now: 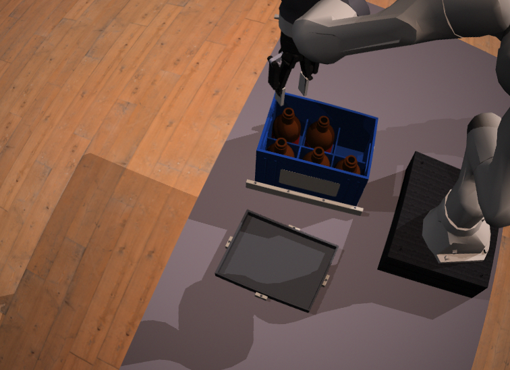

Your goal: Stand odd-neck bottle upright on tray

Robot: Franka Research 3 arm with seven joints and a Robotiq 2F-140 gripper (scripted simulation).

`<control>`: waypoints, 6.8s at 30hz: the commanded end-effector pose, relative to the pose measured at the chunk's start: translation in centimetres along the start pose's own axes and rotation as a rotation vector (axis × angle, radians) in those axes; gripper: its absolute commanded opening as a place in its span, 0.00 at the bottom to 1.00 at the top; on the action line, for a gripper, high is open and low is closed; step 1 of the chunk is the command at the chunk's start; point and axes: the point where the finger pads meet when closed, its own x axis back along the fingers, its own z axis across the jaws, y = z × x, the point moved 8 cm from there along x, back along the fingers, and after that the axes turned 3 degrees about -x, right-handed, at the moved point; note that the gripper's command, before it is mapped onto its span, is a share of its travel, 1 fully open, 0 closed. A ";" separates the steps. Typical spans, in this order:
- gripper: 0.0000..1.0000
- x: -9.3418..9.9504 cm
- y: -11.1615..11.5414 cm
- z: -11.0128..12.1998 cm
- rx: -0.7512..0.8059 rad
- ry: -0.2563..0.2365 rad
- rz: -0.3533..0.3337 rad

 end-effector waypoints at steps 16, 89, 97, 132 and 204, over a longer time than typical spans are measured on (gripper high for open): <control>0.44 0.0 0.1 -0.1 0.010 0.002 0.003; 0.44 -4.4 0.1 -0.1 0.009 0.001 0.004; 0.44 -4.4 0.1 -0.1 0.009 0.001 0.004; 0.44 -4.4 0.1 -0.1 0.009 0.001 0.004; 0.44 -6.8 0.1 -0.1 0.009 0.001 0.004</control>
